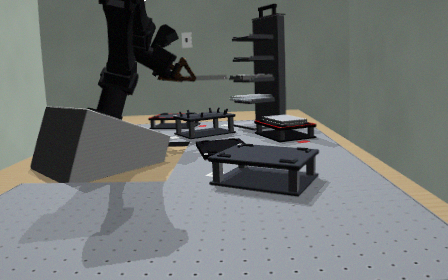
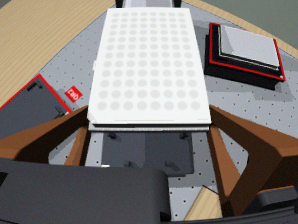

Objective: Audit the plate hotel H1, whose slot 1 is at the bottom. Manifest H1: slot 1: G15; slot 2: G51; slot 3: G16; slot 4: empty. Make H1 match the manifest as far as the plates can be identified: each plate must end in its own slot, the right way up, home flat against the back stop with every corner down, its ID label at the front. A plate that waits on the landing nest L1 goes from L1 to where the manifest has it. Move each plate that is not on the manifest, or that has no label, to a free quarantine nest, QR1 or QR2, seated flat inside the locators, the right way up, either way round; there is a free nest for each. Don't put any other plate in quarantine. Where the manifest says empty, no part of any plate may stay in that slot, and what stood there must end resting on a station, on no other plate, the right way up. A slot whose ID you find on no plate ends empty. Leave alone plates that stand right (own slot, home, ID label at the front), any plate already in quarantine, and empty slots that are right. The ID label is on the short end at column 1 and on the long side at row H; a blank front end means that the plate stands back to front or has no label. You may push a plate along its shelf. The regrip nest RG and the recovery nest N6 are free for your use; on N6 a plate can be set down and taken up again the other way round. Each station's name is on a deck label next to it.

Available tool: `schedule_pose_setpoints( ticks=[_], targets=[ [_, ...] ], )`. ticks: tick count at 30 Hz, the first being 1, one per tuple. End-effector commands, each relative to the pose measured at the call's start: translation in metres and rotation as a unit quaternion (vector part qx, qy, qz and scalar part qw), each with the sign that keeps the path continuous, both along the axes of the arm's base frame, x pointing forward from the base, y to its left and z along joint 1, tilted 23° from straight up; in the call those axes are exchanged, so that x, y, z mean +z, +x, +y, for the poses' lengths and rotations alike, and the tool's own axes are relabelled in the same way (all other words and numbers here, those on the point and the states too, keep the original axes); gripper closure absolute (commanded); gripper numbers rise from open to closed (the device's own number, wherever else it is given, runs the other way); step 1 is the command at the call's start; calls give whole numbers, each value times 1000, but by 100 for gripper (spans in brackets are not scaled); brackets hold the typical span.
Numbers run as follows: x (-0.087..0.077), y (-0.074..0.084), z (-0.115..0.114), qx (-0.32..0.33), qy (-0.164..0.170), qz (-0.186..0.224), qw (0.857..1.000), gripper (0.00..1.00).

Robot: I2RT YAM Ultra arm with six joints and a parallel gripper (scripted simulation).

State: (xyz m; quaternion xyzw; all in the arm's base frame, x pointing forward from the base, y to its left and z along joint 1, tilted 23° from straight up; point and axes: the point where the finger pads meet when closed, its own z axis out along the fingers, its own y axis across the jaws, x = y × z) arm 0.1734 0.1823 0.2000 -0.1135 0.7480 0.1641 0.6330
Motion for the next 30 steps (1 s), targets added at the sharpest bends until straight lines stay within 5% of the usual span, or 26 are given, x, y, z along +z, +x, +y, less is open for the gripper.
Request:
schedule_pose_setpoints(
  ticks=[1,30],
  targets=[
    [4,0,1,-1,11,-2,1000,14],
    [-7,4,4,-1,11,-2,1000,14]
  ],
)
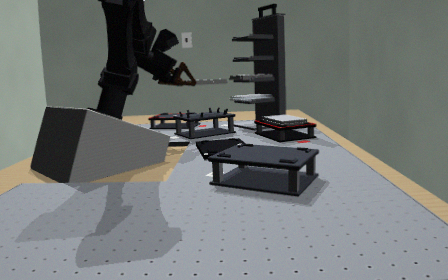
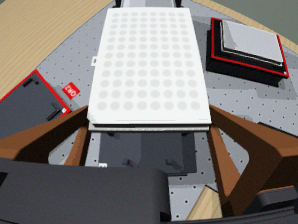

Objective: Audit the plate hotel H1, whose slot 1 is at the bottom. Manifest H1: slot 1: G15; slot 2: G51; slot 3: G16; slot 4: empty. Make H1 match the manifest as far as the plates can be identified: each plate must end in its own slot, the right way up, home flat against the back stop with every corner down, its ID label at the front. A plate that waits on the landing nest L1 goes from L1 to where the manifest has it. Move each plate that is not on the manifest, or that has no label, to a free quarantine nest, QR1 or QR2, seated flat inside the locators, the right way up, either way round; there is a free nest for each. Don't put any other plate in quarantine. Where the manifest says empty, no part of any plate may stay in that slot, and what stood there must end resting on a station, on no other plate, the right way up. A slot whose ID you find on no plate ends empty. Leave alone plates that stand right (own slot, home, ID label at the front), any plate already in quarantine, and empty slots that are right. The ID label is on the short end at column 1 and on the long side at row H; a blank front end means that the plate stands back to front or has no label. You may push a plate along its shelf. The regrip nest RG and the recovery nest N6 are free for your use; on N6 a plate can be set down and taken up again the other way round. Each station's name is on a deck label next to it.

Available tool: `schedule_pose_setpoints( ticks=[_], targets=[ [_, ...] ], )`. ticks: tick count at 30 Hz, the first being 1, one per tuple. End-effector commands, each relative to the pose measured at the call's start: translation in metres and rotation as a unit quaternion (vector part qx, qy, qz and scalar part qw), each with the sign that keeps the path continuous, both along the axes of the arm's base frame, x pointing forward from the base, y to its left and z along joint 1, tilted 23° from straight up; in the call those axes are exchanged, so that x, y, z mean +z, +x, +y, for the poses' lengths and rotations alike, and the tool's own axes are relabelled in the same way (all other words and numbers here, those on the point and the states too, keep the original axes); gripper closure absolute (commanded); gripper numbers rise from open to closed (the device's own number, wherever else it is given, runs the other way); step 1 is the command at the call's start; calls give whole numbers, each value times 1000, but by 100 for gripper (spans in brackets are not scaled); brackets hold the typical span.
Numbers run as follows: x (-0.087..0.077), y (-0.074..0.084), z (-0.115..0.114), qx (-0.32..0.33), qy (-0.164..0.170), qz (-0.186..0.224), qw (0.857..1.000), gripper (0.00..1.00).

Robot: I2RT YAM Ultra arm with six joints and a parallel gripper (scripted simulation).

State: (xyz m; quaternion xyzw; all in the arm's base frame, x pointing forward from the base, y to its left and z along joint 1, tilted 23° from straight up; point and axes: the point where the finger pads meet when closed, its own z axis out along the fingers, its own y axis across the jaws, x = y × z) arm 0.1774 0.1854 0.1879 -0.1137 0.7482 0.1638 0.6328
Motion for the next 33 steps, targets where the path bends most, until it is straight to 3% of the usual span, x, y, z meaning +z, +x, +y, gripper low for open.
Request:
schedule_pose_setpoints(
  ticks=[1,33],
  targets=[
    [4,0,1,-1,12,-2,1000,14],
    [-8,5,4,-1,12,-2,1000,14]
  ],
)
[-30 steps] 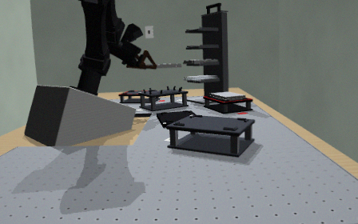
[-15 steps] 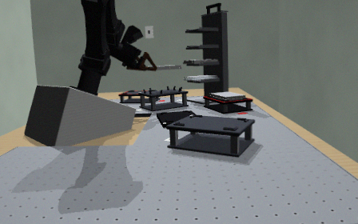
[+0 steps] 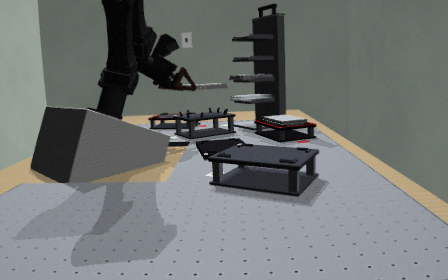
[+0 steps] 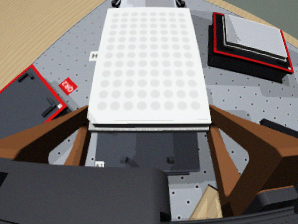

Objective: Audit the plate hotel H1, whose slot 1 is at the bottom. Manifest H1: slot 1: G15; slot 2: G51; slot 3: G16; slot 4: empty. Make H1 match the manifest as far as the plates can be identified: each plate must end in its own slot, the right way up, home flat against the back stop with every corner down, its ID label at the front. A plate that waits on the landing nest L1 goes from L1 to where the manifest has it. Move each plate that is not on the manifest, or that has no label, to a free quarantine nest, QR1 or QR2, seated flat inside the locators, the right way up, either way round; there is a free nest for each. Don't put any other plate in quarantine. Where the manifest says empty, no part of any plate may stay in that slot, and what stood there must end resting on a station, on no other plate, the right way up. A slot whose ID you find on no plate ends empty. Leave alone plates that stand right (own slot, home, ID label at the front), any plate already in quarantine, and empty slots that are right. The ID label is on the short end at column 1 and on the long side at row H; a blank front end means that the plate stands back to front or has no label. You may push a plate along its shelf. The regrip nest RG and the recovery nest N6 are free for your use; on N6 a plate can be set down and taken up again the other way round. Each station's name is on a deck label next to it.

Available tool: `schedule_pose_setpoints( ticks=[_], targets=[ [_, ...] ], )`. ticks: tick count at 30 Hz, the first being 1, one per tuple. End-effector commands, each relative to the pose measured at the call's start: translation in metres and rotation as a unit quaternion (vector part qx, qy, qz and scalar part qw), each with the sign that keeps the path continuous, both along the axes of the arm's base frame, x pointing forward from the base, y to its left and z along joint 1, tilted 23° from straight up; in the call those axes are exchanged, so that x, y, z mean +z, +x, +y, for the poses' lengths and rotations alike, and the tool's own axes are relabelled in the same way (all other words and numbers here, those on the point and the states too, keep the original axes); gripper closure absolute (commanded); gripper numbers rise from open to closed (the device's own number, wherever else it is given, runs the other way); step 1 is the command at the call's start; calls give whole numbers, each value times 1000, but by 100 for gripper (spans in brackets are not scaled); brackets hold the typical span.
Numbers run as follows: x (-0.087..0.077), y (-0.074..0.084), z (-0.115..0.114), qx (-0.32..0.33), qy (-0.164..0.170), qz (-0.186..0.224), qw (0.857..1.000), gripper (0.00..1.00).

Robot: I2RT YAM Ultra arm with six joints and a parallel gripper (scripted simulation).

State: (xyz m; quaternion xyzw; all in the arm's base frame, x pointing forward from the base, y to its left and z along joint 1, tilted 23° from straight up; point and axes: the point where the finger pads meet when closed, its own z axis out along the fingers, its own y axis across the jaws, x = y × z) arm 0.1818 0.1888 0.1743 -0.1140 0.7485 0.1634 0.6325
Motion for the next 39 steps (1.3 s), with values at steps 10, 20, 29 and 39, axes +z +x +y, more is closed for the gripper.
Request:
schedule_pose_setpoints(
  ticks=[10,20,29,39],
  targets=[
    [1,2,2,0,12,-3,1000,14],
    [-3,3,3,0,12,-3,1000,14],
    [-6,4,4,0,12,-3,1000,14],
    [-11,6,5,0,12,-3,1000,14]
  ],
)
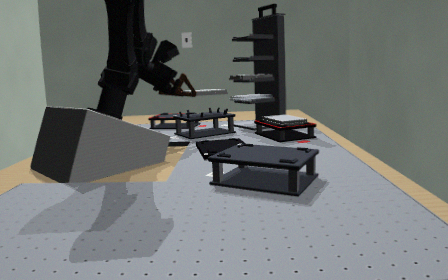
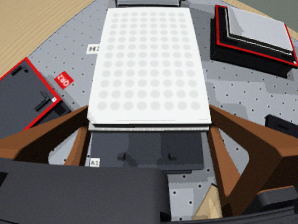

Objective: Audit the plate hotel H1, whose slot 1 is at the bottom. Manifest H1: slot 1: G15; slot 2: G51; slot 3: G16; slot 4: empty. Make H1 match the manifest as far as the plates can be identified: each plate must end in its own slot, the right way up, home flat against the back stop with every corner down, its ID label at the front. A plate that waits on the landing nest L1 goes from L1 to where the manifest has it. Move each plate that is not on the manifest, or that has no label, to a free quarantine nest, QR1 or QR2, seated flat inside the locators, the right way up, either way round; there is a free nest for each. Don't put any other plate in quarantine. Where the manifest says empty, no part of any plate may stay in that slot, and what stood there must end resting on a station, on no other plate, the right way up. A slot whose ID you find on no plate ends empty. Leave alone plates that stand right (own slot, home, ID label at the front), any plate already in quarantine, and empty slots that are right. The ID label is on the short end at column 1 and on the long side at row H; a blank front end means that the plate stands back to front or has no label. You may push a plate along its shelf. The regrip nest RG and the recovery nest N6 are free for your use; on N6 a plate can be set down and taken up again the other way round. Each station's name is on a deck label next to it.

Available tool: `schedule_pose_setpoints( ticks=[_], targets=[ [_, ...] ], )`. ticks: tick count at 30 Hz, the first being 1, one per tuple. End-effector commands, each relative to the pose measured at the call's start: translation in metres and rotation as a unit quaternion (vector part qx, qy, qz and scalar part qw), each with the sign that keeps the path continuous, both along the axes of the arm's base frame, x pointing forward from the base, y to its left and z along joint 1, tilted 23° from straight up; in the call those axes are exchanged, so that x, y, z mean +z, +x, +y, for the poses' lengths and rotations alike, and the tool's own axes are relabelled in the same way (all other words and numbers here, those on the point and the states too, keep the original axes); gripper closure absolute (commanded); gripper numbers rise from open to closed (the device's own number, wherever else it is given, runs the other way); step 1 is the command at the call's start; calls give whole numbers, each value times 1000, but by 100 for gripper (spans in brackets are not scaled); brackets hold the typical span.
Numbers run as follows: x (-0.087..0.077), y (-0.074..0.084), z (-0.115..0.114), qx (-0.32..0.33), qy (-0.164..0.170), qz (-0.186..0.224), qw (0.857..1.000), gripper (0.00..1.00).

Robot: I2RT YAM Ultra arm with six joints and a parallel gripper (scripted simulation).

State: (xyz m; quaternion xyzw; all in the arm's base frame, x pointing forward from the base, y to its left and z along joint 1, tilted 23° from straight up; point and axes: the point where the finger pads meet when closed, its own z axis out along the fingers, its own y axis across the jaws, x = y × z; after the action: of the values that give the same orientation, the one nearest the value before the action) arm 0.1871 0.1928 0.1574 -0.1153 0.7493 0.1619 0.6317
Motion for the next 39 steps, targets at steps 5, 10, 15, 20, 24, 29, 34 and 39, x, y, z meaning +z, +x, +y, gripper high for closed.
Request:
schedule_pose_setpoints(
  ticks=[5,10,15,20,24,29,34,39],
  targets=[
    [4,1,2,0,14,-3,1000,14],
    [2,2,2,0,14,-3,1000,14],
    [0,2,3,0,14,-3,1000,14],
    [-3,3,4,0,14,-3,1000,14],
    [-3,4,4,0,14,-3,1000,14],
    [-6,4,5,0,14,-3,1000,14],
    [-8,5,5,0,14,-4,1000,14],
    [-10,6,6,0,14,-4,1000,14]
  ],
)
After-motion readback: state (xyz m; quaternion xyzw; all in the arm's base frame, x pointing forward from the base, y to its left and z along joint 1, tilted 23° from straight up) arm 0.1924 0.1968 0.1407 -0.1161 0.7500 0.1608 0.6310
